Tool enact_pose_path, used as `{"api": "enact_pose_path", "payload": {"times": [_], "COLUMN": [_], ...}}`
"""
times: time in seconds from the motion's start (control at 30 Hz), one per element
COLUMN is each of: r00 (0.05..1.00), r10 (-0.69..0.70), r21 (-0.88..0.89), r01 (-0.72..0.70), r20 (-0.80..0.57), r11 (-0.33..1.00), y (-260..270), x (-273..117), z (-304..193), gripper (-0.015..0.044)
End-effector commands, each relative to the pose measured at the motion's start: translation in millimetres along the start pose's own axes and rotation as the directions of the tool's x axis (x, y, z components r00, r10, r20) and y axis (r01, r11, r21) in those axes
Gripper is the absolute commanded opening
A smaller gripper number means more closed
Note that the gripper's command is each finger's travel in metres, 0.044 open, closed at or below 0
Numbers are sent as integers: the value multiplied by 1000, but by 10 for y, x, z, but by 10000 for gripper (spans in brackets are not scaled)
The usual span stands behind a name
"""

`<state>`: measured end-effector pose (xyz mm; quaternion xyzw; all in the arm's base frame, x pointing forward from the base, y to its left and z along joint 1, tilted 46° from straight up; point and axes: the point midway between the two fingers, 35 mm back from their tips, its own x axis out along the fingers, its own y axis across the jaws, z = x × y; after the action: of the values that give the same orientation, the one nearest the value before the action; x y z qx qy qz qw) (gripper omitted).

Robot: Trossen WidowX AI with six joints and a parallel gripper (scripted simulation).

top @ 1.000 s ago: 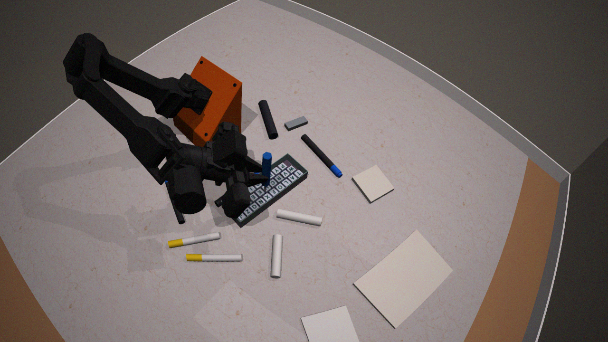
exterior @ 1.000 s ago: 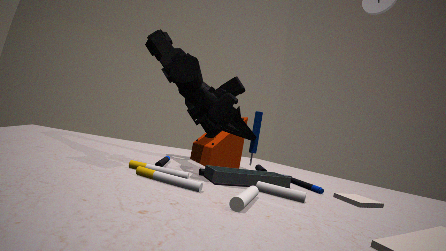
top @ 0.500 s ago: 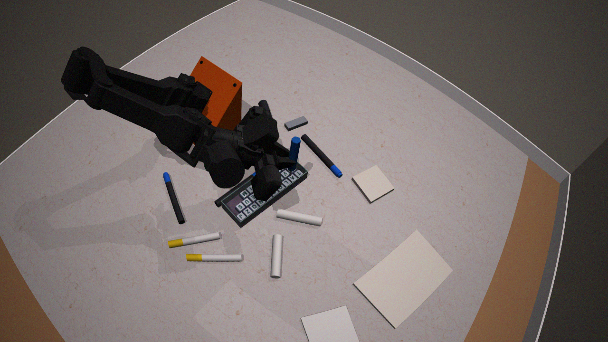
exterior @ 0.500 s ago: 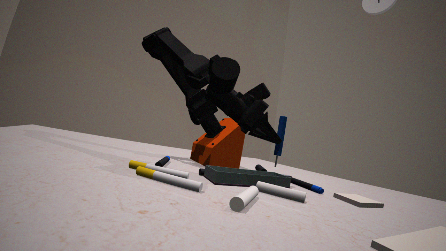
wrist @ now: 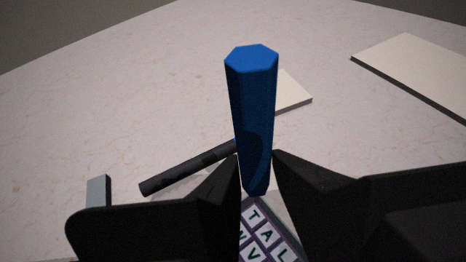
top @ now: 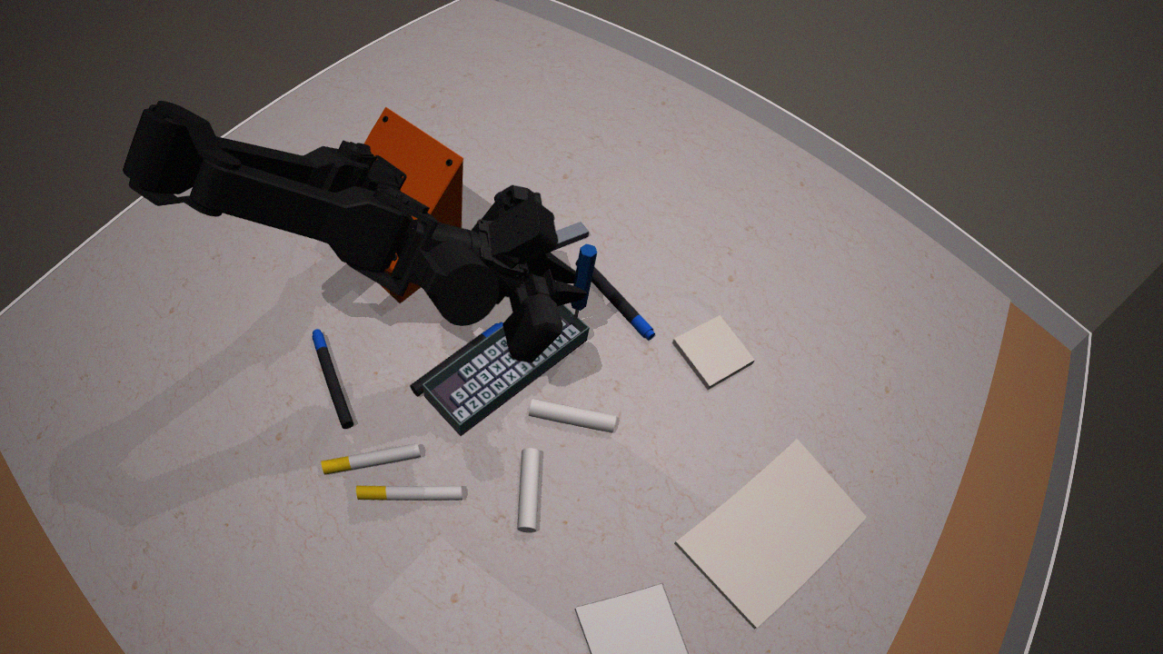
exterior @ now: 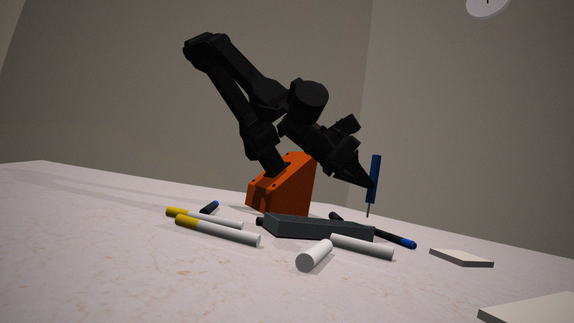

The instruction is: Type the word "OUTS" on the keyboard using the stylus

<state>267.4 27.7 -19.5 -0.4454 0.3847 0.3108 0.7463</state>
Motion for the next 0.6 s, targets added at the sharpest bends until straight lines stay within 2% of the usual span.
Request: {"api": "enact_pose_path", "payload": {"times": [0.0,0.1,0.2,0.57], "r00": [1000,1000,1000,1000], "r10": [7,7,8,8], "r21": [1,1,1,0], "r01": [-7,-7,-8,-8], "r20": [0,0,-1,-2], "r11": [1000,1000,1000,1000], "y": [24,24,29,32], "x": [46,55,70,102], "z": [-90,-110,-122,-169], "gripper": [0,0,79,81]}}
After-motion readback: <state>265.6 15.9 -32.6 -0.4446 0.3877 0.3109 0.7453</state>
